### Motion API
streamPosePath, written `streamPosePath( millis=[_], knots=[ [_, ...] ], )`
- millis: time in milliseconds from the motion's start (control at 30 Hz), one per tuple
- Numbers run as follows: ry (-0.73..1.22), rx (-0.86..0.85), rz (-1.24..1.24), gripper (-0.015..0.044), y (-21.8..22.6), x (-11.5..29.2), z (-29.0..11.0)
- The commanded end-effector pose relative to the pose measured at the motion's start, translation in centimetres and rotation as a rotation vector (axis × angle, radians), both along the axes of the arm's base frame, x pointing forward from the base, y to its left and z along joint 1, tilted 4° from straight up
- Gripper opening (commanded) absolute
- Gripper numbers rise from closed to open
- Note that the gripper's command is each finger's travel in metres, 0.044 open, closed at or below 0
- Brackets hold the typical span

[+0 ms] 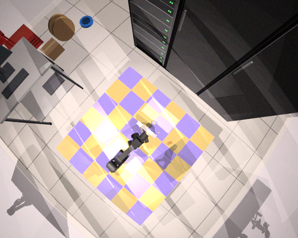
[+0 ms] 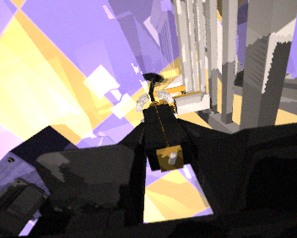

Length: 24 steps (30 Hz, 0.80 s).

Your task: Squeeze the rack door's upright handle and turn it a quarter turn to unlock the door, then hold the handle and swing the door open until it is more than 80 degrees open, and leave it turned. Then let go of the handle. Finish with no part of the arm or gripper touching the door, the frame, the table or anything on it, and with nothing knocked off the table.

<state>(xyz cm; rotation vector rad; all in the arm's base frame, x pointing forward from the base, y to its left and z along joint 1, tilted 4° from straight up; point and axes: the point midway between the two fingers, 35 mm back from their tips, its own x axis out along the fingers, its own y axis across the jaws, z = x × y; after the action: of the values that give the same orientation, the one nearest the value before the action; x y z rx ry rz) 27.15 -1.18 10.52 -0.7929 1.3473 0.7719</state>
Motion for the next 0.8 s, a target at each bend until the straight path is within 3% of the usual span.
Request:
streamPosePath(
  millis=[0,767],
  knots=[
    [-0.014,0.004,-0.083,0.0025,0.4,-0.3,0.0],
    [-0.004,0.032,-0.404,0.0025,4.4,-2.7,-0.2]
  ],
)
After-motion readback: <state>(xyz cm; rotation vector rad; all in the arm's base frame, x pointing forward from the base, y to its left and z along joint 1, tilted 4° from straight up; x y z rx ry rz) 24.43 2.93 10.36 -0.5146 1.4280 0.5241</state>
